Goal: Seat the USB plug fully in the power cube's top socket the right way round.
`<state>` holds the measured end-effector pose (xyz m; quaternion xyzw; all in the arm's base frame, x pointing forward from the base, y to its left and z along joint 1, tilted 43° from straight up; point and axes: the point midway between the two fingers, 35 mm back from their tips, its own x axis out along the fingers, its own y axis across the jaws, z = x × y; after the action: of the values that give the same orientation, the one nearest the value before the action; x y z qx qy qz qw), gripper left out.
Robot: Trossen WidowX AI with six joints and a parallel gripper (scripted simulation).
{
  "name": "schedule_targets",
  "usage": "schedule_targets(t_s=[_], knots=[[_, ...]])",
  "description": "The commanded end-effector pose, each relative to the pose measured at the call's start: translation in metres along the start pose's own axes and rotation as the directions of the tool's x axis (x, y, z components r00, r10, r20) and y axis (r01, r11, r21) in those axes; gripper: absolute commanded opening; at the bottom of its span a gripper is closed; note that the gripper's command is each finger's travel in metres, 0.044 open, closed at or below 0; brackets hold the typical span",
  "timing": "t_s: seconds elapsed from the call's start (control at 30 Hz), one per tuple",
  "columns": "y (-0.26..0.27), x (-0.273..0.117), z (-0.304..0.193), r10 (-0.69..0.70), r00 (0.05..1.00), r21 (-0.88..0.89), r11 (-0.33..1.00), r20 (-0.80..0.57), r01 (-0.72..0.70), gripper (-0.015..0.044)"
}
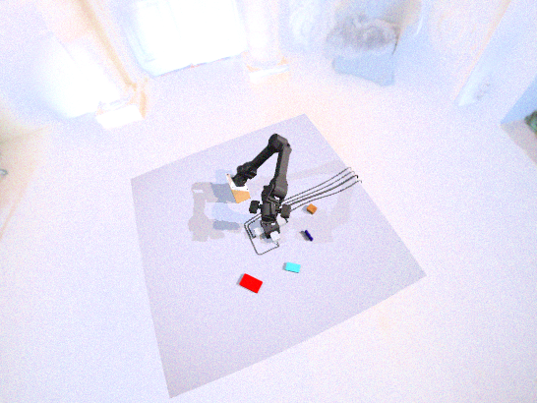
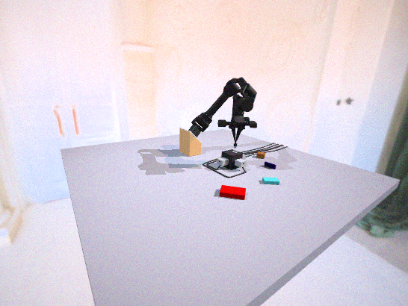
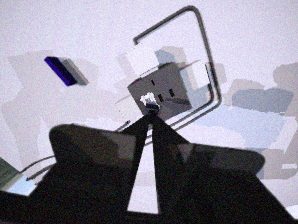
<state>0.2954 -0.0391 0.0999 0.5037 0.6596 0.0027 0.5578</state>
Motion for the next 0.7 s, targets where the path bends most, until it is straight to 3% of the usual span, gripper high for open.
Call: schedule_targets(t_s=[0.0,0.67], knots=[[-0.0001,0.0002,0.0003,0.0,1.0,0.088,0.996,0.002,0.0,0.0],[-0.0001,0.0002,0.0003,0.0,1.0,0.574,0.819,0.002,-0.001,0.0]])
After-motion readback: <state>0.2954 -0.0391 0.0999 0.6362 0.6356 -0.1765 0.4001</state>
